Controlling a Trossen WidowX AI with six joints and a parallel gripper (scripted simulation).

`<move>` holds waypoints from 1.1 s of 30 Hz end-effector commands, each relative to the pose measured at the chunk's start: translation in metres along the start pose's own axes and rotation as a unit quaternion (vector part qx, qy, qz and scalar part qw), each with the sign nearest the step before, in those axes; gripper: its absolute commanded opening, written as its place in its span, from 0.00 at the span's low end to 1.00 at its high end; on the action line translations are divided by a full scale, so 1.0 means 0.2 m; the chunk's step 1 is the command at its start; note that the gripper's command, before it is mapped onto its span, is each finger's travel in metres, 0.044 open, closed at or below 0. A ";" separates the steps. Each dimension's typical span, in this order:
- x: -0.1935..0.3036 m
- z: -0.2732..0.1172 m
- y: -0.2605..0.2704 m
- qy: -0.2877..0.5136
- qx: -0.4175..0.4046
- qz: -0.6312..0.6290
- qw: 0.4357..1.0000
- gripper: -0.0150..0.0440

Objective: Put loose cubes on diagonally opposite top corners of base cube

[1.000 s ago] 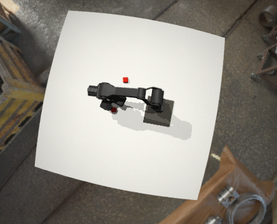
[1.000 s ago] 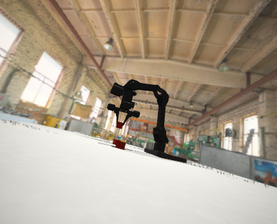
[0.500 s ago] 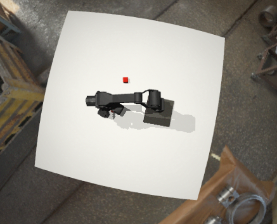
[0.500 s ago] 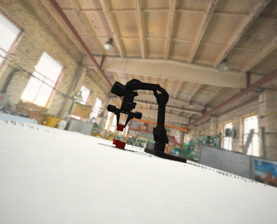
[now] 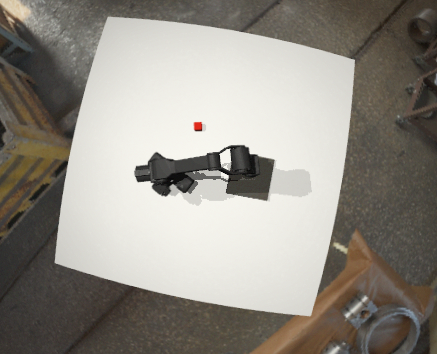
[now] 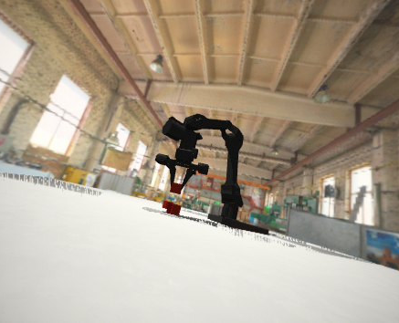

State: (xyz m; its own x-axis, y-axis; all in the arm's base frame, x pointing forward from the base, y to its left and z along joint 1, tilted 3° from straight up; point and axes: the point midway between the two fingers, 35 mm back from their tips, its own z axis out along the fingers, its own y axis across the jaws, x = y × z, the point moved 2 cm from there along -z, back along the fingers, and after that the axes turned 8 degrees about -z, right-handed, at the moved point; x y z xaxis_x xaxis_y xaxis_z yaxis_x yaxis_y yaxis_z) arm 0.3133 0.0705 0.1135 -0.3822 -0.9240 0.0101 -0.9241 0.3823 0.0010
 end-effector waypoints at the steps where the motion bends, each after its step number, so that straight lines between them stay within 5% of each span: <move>1: -0.04 0.03 0.02 0.003 0.000 0.019 1.000 0.43; 33: -0.06 0.17 0.03 0.004 0.000 0.027 1.000 0.43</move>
State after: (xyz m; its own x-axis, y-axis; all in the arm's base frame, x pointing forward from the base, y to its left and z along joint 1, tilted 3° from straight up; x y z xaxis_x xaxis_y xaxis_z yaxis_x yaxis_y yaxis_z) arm 0.3134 0.0838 0.0855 -0.4259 -0.9047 0.0123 -0.9047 0.4260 0.0010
